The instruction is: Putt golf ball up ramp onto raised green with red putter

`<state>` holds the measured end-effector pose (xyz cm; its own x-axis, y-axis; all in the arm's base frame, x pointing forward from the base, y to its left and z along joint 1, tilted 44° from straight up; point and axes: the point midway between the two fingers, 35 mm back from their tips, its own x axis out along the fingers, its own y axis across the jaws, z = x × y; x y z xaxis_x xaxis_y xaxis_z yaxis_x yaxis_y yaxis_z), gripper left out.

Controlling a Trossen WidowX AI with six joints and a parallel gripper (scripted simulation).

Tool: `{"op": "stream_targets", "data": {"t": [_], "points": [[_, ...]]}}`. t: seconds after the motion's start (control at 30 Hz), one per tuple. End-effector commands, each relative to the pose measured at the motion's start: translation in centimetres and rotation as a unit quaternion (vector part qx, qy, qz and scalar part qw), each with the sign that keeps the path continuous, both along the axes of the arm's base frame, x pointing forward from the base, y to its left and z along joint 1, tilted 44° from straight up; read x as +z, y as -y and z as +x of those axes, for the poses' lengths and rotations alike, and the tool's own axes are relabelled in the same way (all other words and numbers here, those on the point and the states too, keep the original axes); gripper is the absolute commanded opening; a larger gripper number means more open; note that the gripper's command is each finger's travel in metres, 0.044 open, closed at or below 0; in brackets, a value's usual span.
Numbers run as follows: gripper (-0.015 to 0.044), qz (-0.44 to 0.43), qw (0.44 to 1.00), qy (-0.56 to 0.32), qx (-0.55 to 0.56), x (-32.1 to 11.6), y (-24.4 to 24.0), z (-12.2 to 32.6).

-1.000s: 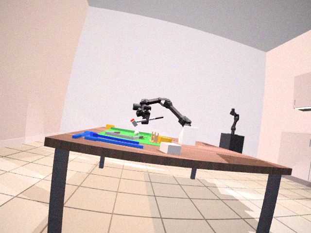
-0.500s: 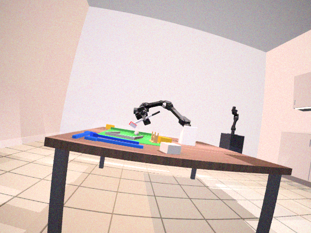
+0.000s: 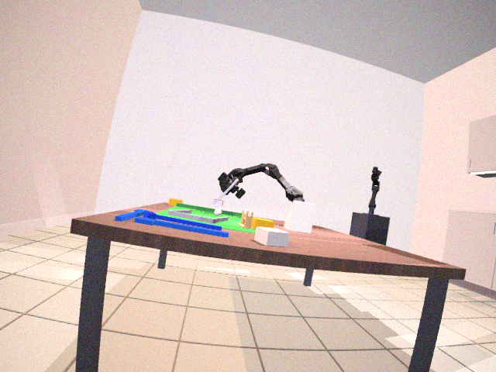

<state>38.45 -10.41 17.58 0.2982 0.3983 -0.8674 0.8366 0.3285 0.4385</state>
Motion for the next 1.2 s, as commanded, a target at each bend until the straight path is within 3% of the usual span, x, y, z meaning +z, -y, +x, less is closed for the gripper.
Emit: {"op": "stream_targets", "data": {"t": [0.0, 1.17], "points": [[0.0, 0.032, 0.997, 0.023, -0.066, 3.3, 1.5, -0.8], [0.0, 0.032, 0.997, 0.023, -0.068, -0.5, 5.4, -0.8]]}}
